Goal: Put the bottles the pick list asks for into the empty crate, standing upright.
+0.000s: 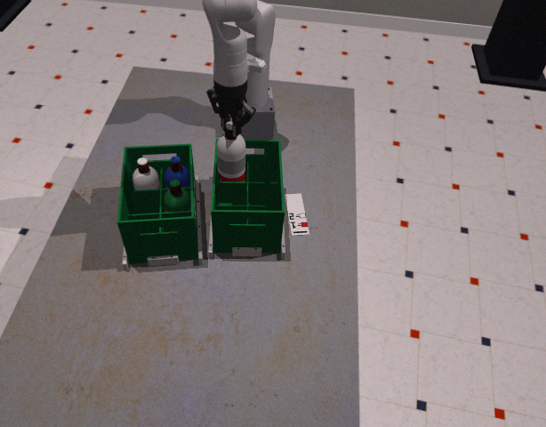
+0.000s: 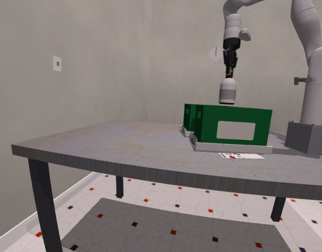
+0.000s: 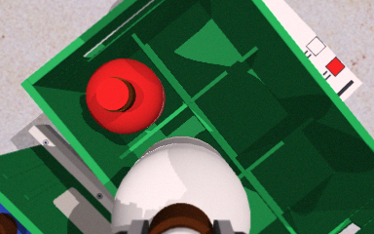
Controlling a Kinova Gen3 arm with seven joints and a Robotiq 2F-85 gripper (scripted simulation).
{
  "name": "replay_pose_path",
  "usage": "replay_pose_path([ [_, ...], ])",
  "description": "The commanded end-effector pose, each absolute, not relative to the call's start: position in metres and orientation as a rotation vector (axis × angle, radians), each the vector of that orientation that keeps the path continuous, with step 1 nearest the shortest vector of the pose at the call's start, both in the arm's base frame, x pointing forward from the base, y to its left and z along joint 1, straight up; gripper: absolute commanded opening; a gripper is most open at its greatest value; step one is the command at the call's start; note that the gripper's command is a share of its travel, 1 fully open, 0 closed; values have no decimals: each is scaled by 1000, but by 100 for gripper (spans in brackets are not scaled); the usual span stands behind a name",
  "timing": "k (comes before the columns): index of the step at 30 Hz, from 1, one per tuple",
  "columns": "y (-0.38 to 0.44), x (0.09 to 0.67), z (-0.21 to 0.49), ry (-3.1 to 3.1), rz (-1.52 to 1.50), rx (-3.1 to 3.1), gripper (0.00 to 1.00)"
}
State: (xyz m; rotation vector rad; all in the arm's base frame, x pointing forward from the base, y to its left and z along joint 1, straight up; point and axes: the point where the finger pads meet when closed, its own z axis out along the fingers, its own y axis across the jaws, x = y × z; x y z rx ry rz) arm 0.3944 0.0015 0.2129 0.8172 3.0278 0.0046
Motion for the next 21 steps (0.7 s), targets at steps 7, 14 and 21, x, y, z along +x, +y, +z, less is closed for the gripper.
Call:
replay_pose_path([
  [7, 2, 395, 208, 3026, 5, 817, 10],
  [14, 2, 395, 201, 3026, 5, 817, 10],
  [21, 2, 395, 196, 3026, 5, 817, 10],
])
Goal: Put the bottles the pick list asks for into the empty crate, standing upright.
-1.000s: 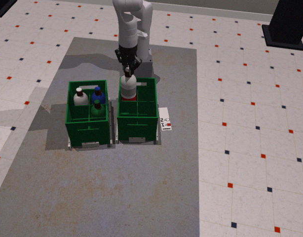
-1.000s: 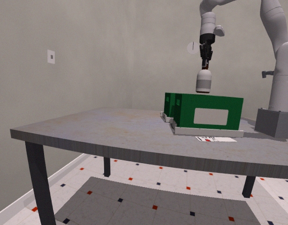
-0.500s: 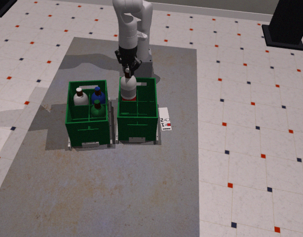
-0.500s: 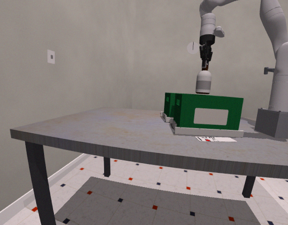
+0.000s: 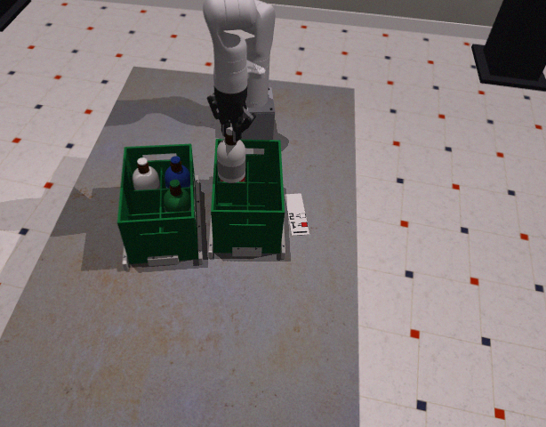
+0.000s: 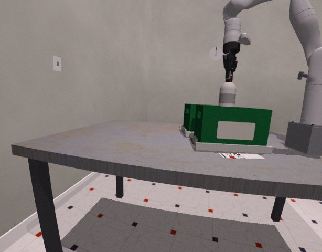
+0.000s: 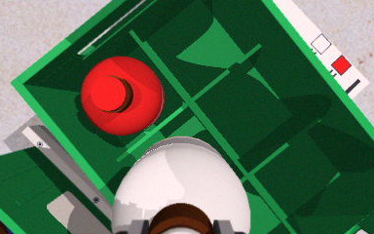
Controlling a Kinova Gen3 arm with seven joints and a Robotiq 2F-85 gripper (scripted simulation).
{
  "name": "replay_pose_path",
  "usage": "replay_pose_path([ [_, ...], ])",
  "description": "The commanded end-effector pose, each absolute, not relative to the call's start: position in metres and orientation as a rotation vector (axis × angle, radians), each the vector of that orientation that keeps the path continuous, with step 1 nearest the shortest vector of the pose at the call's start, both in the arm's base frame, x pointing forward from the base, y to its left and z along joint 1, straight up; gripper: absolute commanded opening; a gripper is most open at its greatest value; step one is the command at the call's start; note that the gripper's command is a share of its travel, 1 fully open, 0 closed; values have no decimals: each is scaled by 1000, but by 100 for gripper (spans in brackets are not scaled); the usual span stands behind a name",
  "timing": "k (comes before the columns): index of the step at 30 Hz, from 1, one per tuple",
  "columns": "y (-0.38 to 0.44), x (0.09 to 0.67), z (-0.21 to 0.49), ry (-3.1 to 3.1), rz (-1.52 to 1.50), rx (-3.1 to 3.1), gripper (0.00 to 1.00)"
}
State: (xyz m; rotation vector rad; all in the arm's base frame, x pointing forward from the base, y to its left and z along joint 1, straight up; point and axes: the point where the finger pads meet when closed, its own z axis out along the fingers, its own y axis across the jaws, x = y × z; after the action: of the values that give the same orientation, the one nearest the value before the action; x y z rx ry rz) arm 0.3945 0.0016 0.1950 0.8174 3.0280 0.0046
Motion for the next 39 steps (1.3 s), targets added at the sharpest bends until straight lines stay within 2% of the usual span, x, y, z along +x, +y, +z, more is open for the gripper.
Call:
replay_pose_path([
  [1, 2, 395, 195, 3026, 5, 817, 10],
  [39, 2, 395, 161, 3026, 5, 817, 10],
])
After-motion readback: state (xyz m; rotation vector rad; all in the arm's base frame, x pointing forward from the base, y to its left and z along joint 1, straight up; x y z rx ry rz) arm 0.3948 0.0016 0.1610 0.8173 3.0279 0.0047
